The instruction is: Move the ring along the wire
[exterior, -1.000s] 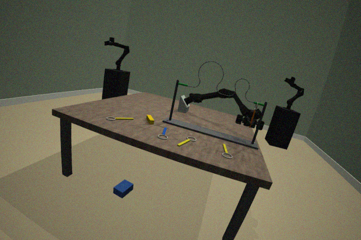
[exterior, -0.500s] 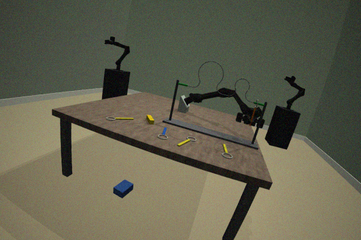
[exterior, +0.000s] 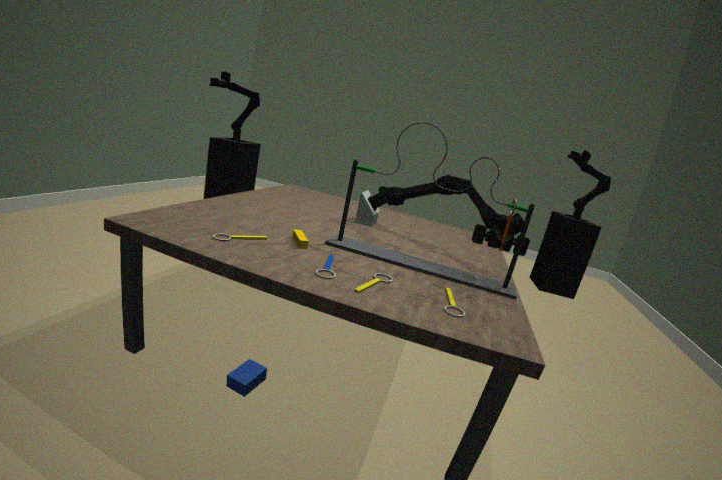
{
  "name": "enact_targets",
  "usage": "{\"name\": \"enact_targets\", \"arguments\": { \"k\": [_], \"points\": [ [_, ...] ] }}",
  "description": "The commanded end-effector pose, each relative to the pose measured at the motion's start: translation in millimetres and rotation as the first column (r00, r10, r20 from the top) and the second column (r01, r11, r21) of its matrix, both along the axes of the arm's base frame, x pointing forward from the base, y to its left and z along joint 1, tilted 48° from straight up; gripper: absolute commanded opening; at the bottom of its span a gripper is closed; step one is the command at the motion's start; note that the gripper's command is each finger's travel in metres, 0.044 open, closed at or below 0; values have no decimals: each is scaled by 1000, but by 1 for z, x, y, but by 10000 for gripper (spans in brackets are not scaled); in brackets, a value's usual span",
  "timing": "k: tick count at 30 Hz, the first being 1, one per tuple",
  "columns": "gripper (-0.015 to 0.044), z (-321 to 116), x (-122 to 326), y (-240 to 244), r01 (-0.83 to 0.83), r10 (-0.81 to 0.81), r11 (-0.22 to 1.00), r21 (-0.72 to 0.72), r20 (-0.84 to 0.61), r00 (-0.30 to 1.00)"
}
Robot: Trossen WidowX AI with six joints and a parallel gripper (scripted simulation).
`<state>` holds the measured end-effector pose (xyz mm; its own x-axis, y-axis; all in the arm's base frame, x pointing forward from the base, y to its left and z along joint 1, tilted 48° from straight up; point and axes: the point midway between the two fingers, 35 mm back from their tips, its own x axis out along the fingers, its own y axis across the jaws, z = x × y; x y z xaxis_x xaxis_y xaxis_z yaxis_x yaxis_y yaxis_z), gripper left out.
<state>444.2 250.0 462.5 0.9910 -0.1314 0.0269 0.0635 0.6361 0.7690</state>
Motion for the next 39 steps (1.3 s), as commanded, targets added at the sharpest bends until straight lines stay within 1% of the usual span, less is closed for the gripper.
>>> {"name": "enact_targets", "arguments": {
  "k": [1,15,29,39],
  "points": [
    [-150,0,-2,0,-12,12,1000,0,-9,1000],
    [-150,-9,-33,-9,-198,200,980,30,-164,966],
    [-150,-15,-62,-24,-366,368,928,70,-316,874],
    [-150,-27,-65,-35,-375,356,927,19,-358,863]
  ]
}}
